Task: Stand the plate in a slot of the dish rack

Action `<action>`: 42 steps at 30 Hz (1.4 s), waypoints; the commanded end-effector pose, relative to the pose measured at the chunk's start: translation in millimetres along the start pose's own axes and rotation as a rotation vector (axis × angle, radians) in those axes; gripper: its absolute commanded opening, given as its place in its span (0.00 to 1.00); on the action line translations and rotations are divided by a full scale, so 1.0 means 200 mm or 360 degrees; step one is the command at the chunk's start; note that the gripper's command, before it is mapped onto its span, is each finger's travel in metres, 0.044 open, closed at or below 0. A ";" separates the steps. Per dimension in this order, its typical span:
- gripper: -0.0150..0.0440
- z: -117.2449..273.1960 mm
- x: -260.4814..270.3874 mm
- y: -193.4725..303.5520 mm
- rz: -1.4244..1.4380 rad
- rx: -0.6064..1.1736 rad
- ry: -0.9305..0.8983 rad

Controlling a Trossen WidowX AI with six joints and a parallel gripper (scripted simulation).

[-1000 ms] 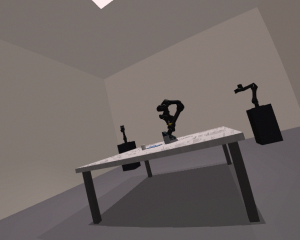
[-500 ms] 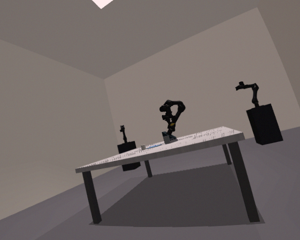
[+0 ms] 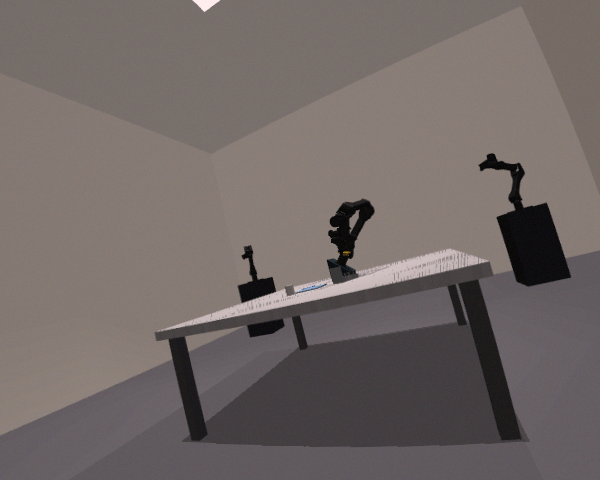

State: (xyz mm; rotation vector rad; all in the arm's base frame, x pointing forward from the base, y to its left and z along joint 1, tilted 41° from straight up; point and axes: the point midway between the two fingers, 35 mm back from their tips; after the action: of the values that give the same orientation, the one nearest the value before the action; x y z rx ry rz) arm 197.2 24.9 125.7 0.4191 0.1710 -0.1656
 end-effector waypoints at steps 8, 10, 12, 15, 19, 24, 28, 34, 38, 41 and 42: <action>0.25 -0.13 0.00 -0.04 0.0171 -0.0339 0.0004; 0.25 -0.15 0.00 -0.04 0.0206 -0.0401 -0.0003; 0.25 -0.17 0.01 -0.05 0.0241 -0.0462 -0.0012; 0.25 -0.20 0.01 -0.06 0.0294 -0.0552 -0.0030; 0.25 -0.23 0.02 -0.06 0.0365 -0.0669 -0.0061; 0.25 -0.27 0.04 -0.07 0.0456 -0.0809 -0.0112; 0.25 -0.30 0.05 -0.07 0.0529 -0.0916 -0.0161; 0.25 -0.33 0.07 -0.06 0.0635 -0.1068 -0.0251; 0.25 -0.35 0.08 -0.05 0.0704 -0.1162 -0.0321; 0.25 -0.36 0.09 -0.04 0.0756 -0.1229 -0.0379; 0.25 -0.37 0.09 -0.03 0.0773 -0.1250 -0.0399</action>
State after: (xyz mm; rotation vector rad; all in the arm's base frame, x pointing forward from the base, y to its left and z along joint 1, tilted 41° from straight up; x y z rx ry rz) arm 203.8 46.4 55.8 -0.3093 -0.0888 0.3089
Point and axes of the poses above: the point midway between the two fingers, 35 mm back from their tips, its own z axis back along the fingers, its own x axis across the jaws, y = z × x, and after that the axes turned 4 degrees about z, right-handed
